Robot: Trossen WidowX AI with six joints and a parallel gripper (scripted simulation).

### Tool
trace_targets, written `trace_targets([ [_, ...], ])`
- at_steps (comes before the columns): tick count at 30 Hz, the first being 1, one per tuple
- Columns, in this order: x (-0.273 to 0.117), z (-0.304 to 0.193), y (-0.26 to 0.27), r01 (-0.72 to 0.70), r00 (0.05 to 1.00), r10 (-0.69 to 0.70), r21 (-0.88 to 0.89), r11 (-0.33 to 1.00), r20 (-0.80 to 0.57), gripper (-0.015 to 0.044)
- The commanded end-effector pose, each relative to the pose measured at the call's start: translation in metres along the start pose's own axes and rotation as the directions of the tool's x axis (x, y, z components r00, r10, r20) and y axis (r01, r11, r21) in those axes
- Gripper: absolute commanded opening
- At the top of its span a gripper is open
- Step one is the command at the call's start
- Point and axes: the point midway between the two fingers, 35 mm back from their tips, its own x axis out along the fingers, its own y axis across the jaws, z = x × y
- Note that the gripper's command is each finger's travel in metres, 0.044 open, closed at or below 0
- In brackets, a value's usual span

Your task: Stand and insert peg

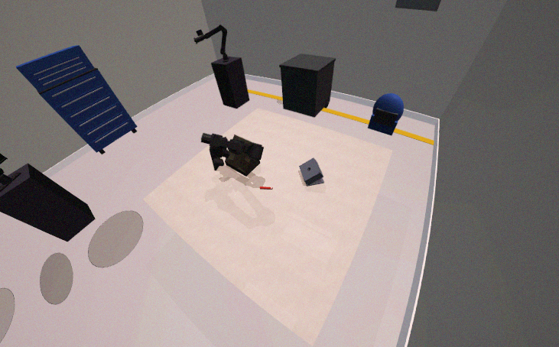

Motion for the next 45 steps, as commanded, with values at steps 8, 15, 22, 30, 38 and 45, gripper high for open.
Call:
trace_targets([
  [8, 0.01, 0.008, -0.012, 0.063, 0.99, -0.058, -0.037, 0.997, 0.128, 0.044],
  [15, 0.019, 0.019, -0.026, 0.133, 0.958, -0.106, -0.084, 0.988, 0.266, 0.044],
  [22, 0.027, 0.03, -0.041, 0.207, 0.906, -0.135, -0.142, 0.968, 0.401, 0.044],
  [30, 0.034, 0.045, -0.058, 0.3, 0.829, -0.14, -0.22, 0.928, 0.541, 0.044],
  [38, 0.04, 0.06, -0.076, 0.401, 0.747, -0.115, -0.305, 0.864, 0.655, 0.044],
  [45, 0.042, 0.074, -0.093, 0.501, 0.677, -0.076, -0.383, 0.776, 0.732, 0.044],
])
